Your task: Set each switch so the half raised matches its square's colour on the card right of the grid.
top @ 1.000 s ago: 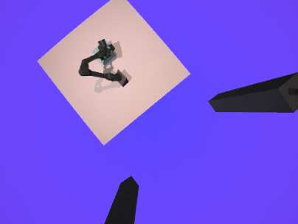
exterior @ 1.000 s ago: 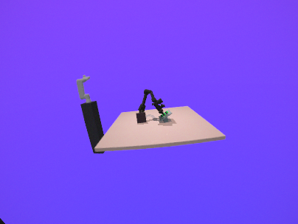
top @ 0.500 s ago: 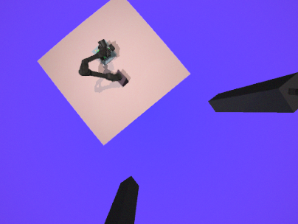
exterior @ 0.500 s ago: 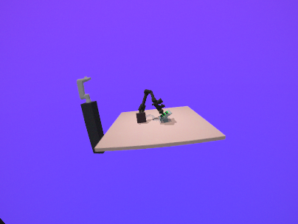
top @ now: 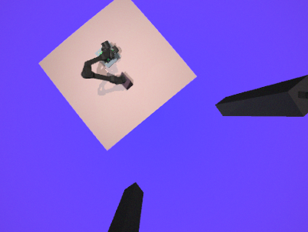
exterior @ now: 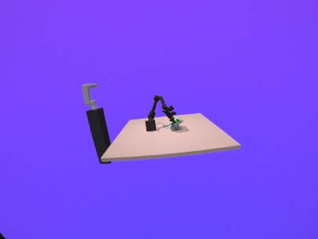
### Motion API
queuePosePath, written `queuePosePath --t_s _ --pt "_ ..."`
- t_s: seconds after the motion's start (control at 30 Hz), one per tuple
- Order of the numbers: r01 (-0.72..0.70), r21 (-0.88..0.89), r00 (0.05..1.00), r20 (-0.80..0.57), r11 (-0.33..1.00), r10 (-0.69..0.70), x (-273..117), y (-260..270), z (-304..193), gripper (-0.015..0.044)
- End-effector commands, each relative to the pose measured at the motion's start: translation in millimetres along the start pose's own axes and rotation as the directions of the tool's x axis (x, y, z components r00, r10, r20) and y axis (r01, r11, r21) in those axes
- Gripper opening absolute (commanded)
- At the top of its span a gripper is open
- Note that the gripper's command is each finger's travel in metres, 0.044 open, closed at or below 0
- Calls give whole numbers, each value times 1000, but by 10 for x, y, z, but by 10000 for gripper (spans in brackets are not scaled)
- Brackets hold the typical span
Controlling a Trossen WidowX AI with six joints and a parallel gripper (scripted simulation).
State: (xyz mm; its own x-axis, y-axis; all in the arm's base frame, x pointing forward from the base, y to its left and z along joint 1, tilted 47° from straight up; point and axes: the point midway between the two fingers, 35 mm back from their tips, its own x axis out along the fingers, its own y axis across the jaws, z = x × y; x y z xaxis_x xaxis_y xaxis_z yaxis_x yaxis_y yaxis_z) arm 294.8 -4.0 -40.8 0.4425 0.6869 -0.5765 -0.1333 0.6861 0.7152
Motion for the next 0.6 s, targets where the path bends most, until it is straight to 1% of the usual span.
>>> queuePosePath --t_s 0.0,0.3,0.37,0.5,0.57 --pt "2 7 1000 -3 1000 -2 13 -10 -11 0" --pt "1 -1 1000 0 1000 -1 -4 -3 3 0" --pt "8 1 1000 -9 1000 -8 -135 -31 13 0" --pt "9 6 1000 -29 1000 -9 -560 -31 18 0" --pt "6 7 999 -31 1000 -6 -635 -19 17 0"
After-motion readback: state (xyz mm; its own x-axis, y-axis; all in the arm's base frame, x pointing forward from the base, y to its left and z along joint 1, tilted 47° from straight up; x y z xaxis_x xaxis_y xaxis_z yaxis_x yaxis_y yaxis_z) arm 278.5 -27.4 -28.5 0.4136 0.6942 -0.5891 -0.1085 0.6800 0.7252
